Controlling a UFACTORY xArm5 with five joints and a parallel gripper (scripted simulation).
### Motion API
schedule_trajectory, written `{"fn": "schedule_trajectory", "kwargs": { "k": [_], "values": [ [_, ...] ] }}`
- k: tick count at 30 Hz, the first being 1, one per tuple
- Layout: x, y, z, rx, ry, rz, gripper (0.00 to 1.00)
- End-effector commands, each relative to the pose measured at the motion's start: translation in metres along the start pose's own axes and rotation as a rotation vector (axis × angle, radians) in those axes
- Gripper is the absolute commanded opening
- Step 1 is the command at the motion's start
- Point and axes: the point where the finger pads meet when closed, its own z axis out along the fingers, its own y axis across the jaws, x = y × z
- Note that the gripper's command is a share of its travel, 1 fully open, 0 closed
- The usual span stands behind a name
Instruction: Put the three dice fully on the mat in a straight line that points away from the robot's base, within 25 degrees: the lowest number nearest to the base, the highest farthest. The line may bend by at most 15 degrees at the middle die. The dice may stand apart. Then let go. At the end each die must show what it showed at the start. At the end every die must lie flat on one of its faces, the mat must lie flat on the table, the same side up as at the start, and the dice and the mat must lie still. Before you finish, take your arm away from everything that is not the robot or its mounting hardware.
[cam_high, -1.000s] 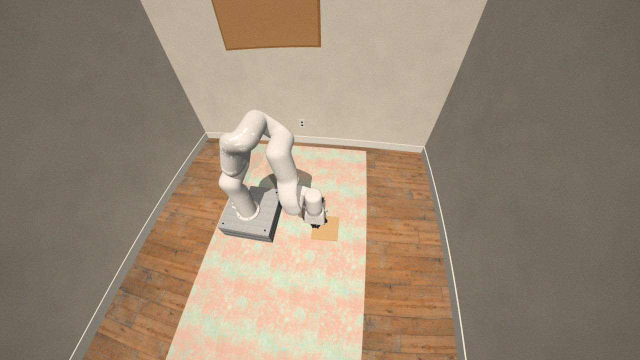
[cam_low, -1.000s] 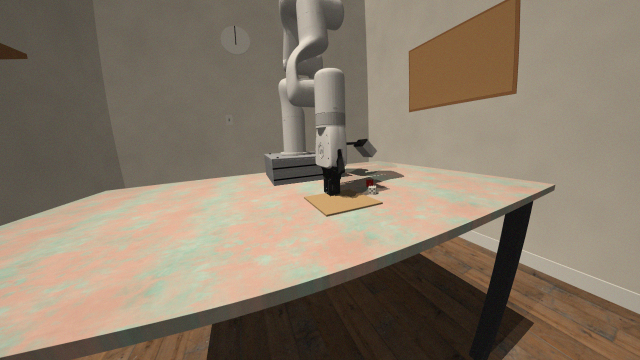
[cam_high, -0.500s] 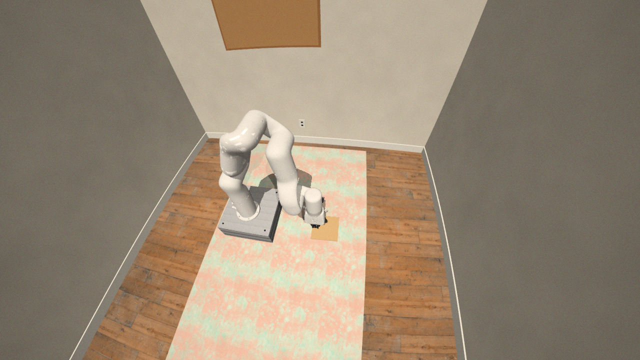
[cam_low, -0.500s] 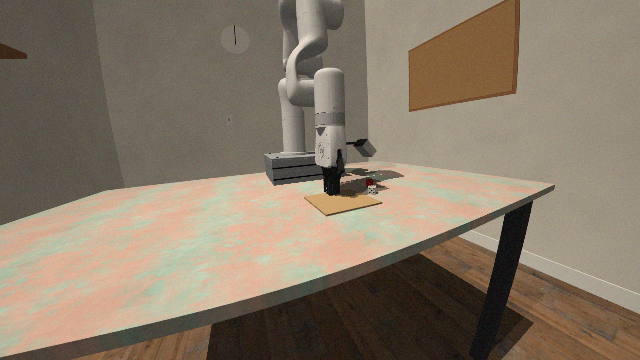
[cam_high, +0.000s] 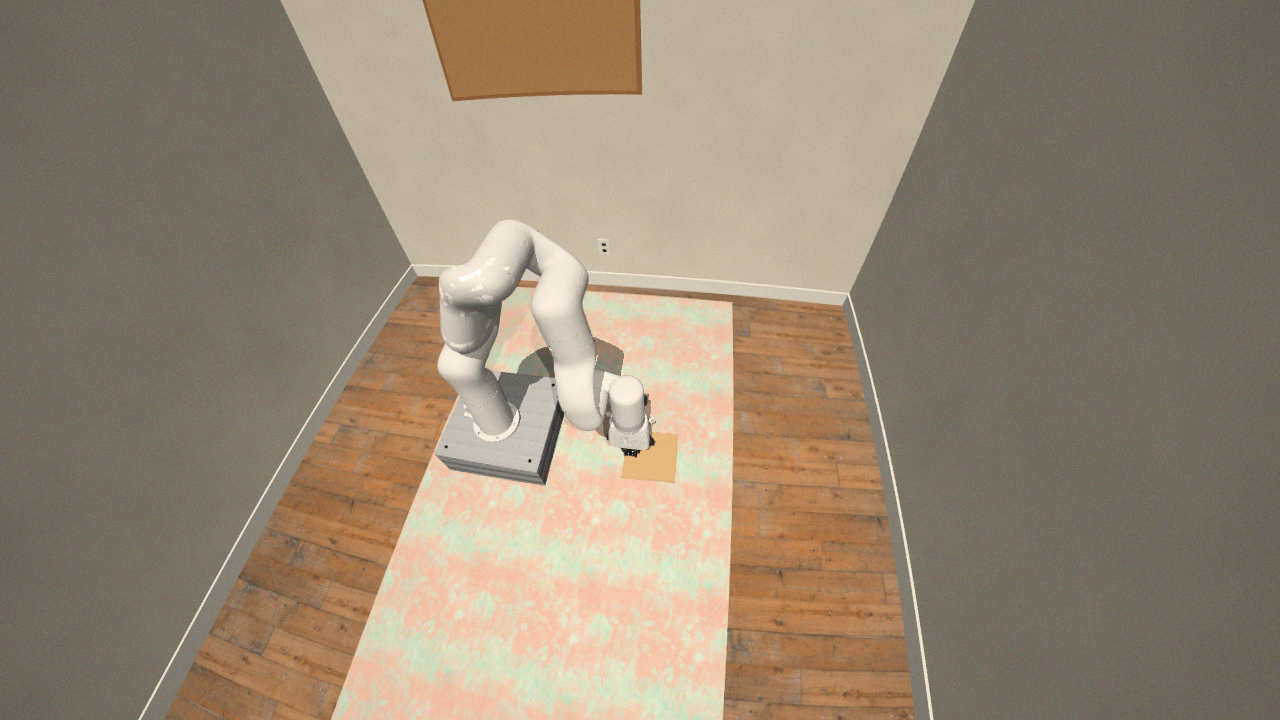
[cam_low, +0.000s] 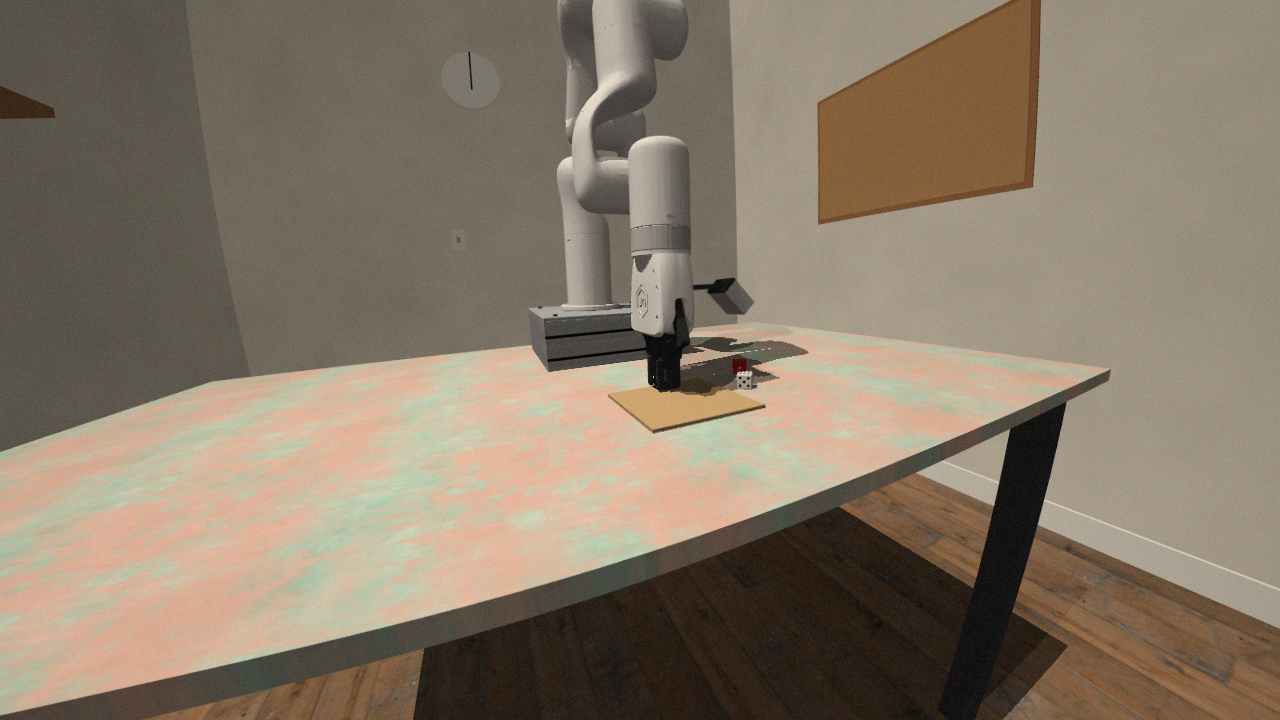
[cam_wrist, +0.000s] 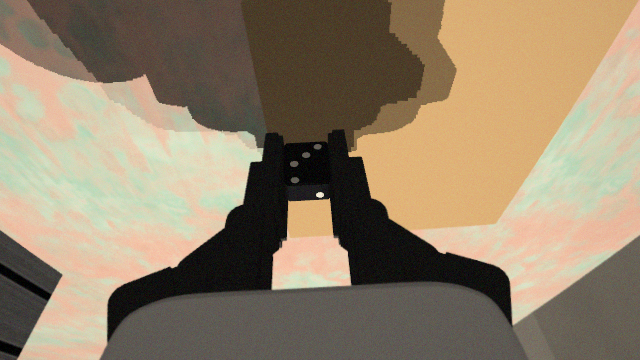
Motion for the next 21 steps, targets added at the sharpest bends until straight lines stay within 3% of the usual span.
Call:
{"fn": "schedule_trajectory", "kwargs": {
  "k": [1,4,14,21],
  "values": [
    [0.0,0.0011,-0.0007,-0.003,0.0,0.0,0.15],
    [0.0,0.0011,-0.0007,-0.003,0.0,0.0,0.15],
    [0.0,0.0011,-0.0007,-0.003,0.0,0.0,0.32],
    [0.0,0.0011,-0.0007,-0.003,0.0,0.0,0.36]
  ]
}}
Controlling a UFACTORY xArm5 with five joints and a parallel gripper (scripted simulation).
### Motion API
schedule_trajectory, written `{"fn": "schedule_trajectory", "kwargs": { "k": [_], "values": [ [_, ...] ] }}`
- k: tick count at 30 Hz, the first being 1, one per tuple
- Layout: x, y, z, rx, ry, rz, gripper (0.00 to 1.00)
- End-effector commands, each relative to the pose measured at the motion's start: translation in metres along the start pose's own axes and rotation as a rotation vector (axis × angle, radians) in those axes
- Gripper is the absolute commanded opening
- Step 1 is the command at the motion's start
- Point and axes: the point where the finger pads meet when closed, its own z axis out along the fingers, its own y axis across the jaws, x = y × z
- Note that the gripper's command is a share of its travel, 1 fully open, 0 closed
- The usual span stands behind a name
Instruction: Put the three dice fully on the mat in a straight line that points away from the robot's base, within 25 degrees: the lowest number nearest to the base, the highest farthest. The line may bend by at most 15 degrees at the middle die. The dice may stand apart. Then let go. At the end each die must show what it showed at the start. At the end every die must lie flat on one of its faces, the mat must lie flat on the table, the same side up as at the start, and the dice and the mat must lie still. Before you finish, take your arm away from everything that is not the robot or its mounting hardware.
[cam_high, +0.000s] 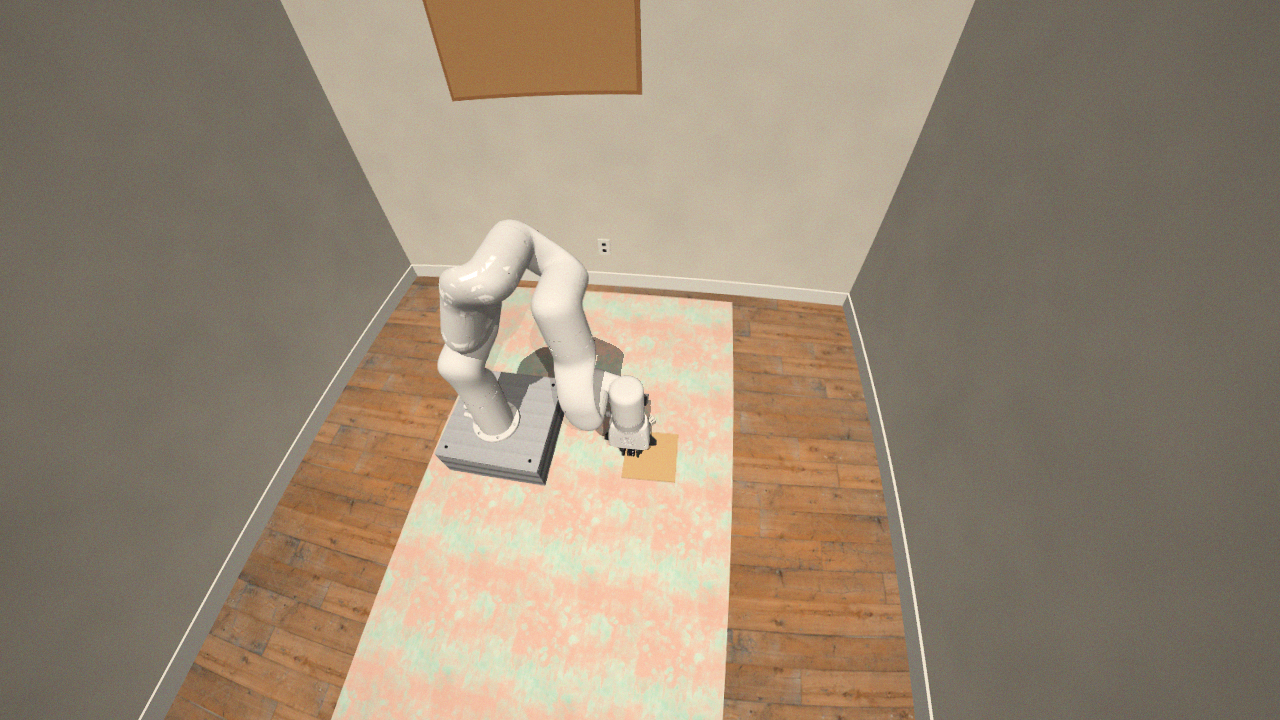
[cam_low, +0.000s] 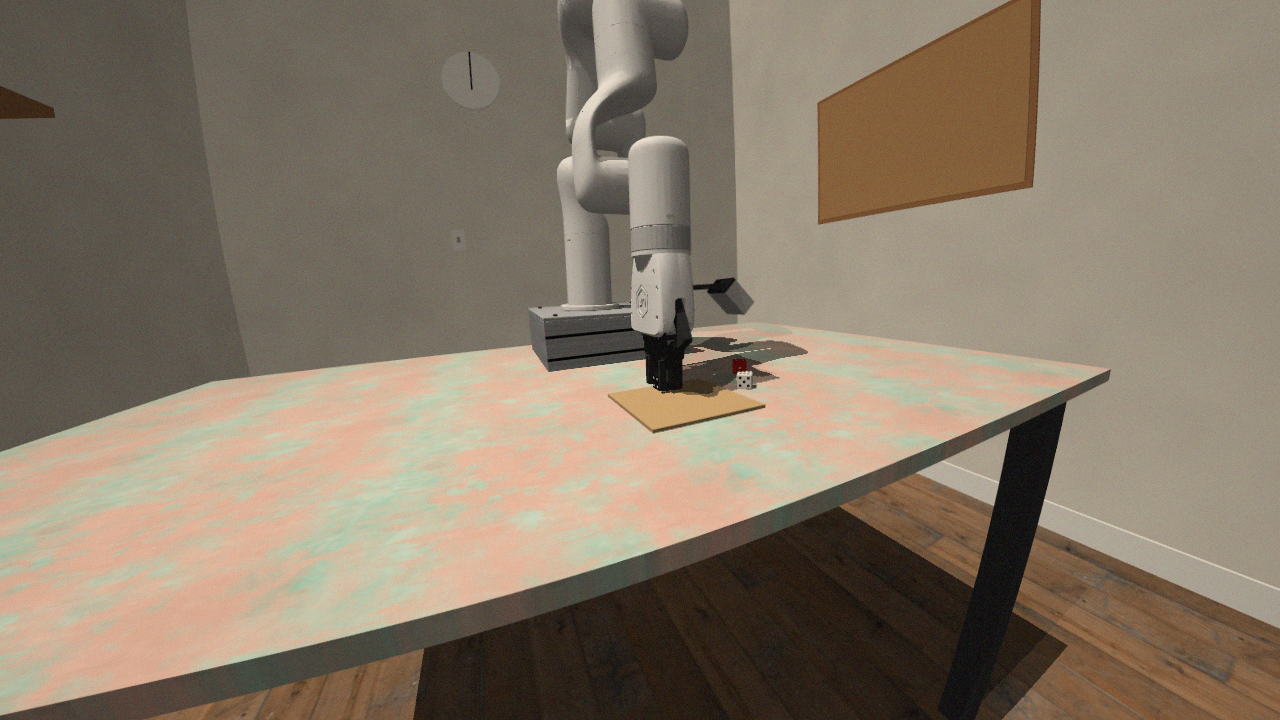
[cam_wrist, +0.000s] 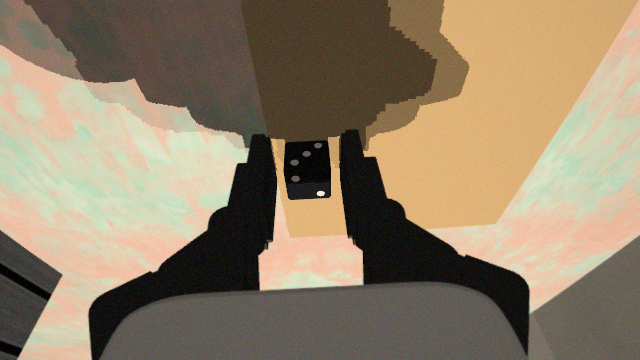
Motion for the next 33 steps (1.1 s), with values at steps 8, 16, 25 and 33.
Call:
{"fn": "schedule_trajectory", "kwargs": {
  "k": [8,16,25,33],
  "values": [
    [0.0,0.001,-0.001,-0.003,0.0,0.0,0.36],
    [0.001,0.001,-0.011,-0.003,0.0,0.0,0.36],
    [-0.001,0.001,-0.055,-0.003,0.0,0.0,0.36],
    [-0.001,0.001,-0.081,-0.003,0.0,0.0,0.36]
  ]
}}
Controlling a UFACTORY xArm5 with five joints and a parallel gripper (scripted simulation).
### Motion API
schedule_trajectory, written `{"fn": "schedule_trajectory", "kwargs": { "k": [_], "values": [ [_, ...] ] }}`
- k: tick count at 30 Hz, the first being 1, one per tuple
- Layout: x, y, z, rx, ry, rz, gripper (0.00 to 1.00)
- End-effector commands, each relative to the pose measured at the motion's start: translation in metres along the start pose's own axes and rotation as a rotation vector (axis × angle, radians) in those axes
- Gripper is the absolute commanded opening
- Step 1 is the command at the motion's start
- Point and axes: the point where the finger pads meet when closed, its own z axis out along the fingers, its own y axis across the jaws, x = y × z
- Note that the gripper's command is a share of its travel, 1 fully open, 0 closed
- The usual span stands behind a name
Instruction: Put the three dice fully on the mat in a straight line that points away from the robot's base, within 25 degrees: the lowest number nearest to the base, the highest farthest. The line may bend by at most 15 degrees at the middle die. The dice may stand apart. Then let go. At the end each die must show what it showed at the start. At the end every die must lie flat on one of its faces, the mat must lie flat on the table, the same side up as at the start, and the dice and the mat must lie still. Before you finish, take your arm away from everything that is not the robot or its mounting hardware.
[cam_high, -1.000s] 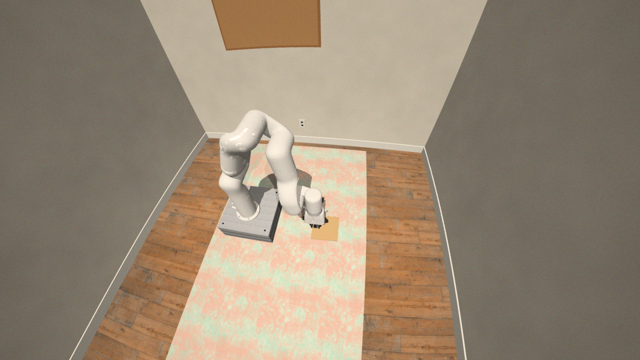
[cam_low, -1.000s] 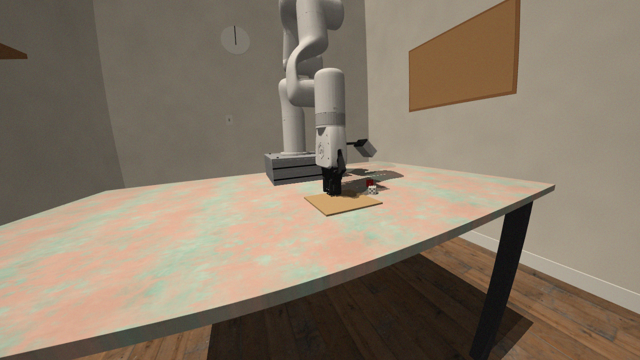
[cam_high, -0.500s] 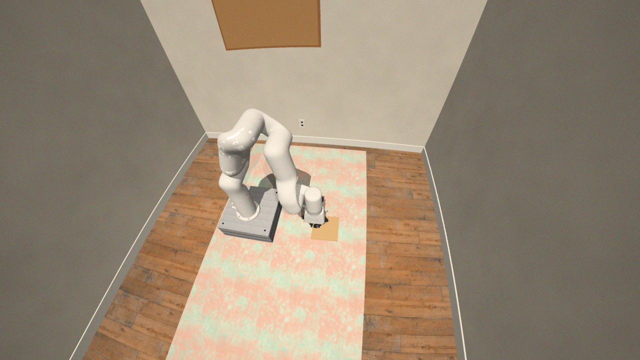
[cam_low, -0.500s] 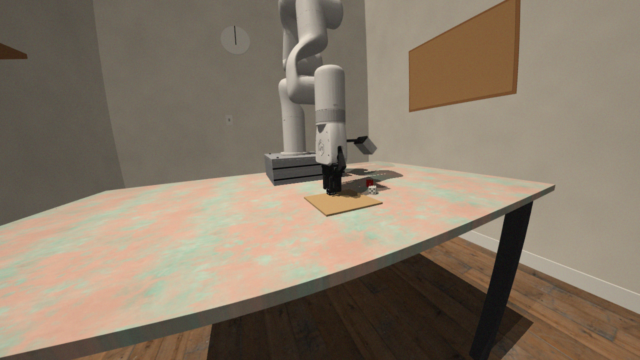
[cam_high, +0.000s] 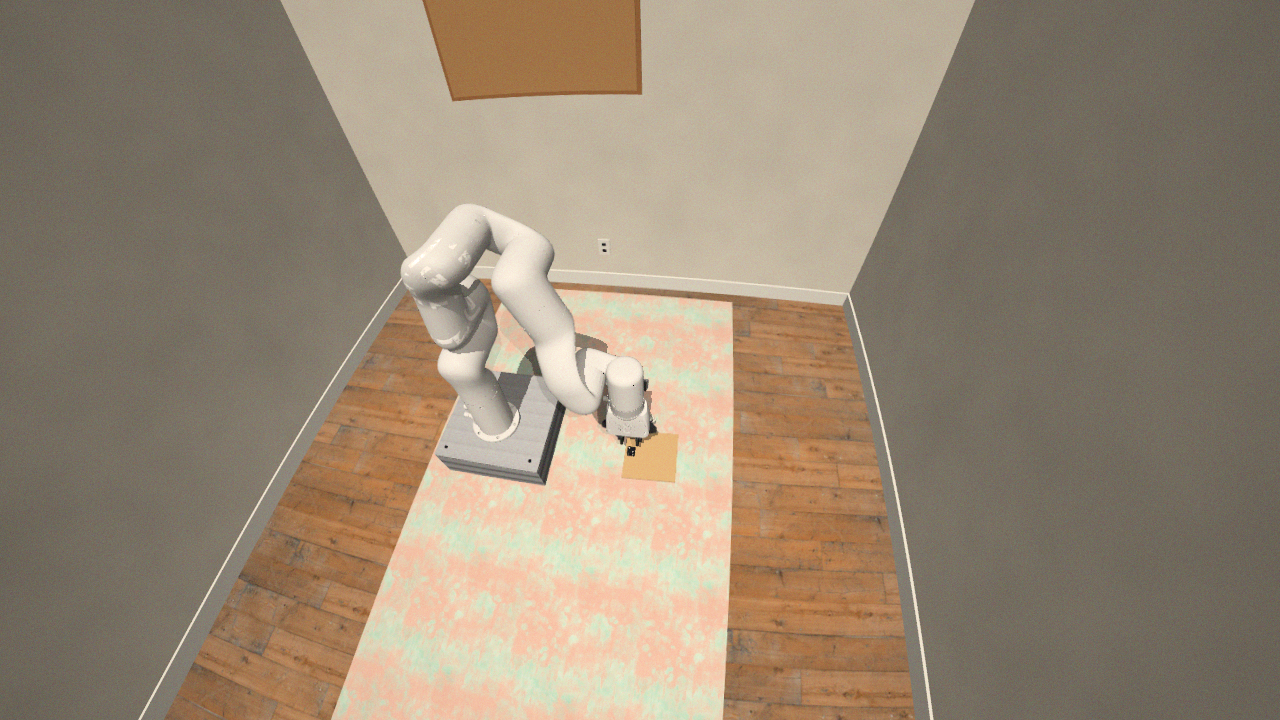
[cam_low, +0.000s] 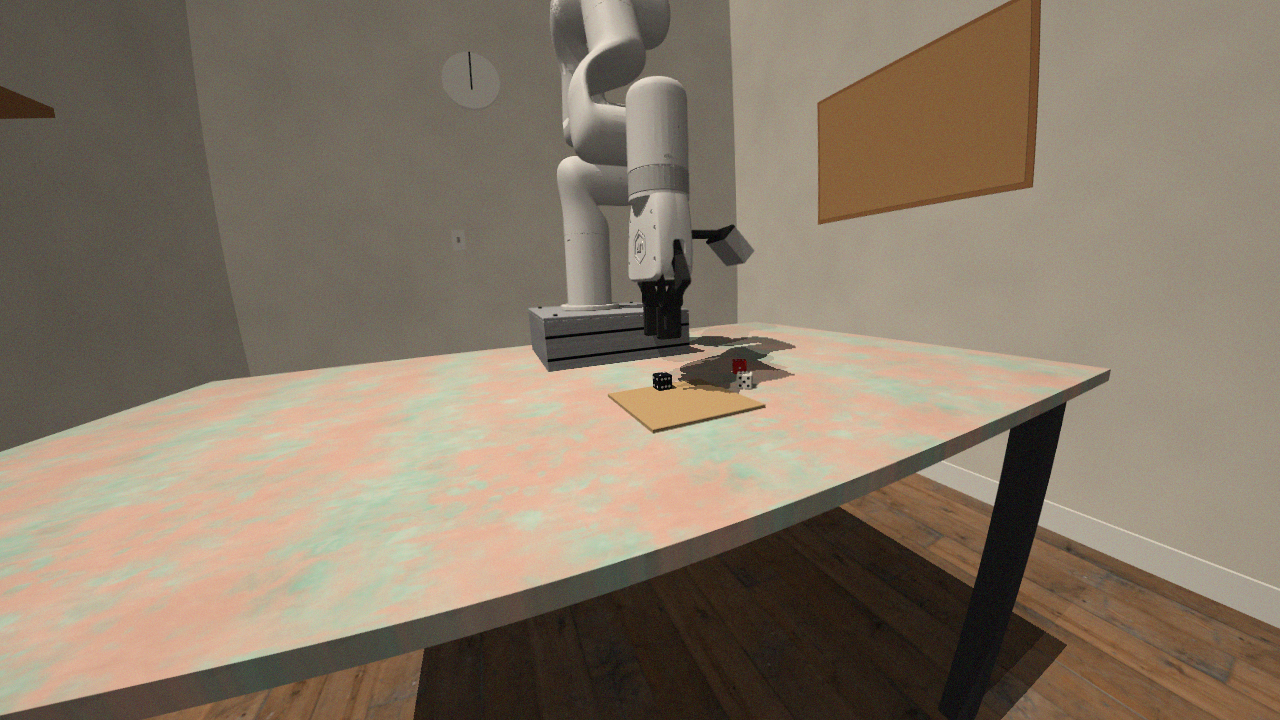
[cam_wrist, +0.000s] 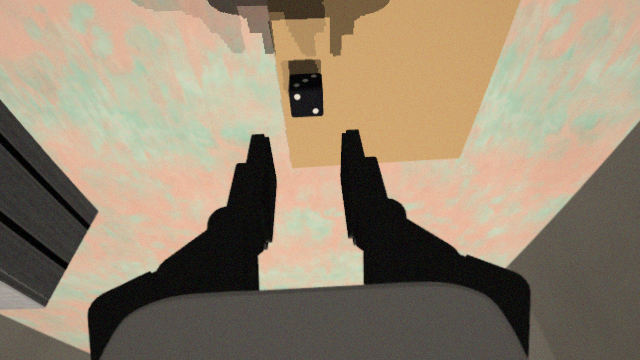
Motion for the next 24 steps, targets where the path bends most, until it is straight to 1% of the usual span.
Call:
{"fn": "schedule_trajectory", "kwargs": {
  "k": [1,4,7,8,24],
  "values": [
    [-0.0005,0.0011,-0.0172,-0.003,0.0,0.0,0.36],
    [-0.0006,0.0011,-0.022,-0.003,0.0,0.0,0.36],
    [-0.0006,0.0011,-0.0228,-0.003,0.0,0.0,0.36],
    [-0.0006,0.0011,-0.0228,-0.003,0.0,0.0,1.0],
    [-0.0006,0.0011,-0.0228,-0.003,0.0,0.0,1.0]
  ]
}}
